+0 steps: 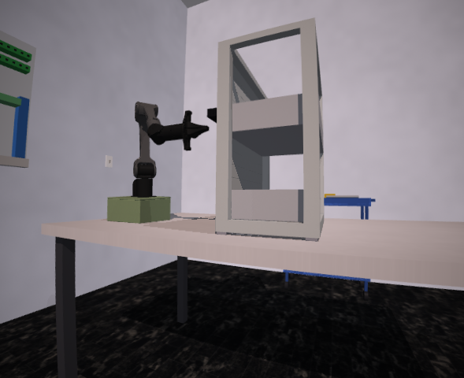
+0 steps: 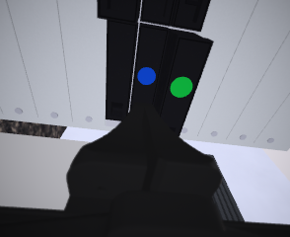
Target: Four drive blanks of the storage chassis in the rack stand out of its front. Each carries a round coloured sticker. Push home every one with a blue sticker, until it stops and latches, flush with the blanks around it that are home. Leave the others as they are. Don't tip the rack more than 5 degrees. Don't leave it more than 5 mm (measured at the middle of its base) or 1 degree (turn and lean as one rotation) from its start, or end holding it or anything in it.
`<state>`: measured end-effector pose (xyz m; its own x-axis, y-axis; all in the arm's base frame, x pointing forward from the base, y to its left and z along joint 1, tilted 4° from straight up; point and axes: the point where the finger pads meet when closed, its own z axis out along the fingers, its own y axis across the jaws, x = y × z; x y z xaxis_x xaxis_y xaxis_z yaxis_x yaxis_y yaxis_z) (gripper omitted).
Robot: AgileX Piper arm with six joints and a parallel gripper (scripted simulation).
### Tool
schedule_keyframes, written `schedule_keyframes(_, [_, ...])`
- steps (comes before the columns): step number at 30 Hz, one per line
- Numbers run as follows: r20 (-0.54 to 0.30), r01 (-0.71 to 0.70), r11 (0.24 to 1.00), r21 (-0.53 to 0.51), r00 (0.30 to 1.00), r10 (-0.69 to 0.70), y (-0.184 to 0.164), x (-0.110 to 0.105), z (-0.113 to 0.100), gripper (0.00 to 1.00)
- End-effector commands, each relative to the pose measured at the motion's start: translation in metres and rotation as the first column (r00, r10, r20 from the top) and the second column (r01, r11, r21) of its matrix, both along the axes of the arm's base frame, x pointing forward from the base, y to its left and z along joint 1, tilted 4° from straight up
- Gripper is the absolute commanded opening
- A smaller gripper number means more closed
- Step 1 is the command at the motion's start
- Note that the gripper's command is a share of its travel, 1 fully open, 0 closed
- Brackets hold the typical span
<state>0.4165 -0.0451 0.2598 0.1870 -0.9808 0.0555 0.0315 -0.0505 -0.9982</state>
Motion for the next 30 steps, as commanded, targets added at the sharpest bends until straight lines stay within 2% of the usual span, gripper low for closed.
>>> schedule_keyframes(1, [0.004, -0.001, 1.000, -0.001, 1.000, 0.001, -0.004, -0.020, 0.002, 0.00])
schedule_keyframes(5, [0.004, -0.001, 1.000, -0.001, 1.000, 0.001, -0.008, -0.041, 0.001, 0.00])
schedule_keyframes(13, [0.004, -0.001, 1.000, -0.001, 1.000, 0.001, -0.009, -0.047, 0.001, 0.00])
schedule_keyframes(19, [0.004, -0.001, 1.000, -0.001, 1.000, 0.001, -0.017, -0.087, 0.001, 0.00])
schedule_keyframes(21, [0.004, -0.001, 1.000, -0.001, 1.000, 0.001, -0.018, -0.095, 0.002, 0.00])
schedule_keyframes(30, [0.004, -0.001, 1.000, -0.001, 1.000, 0.001, -0.018, -0.097, 0.002, 0.00])
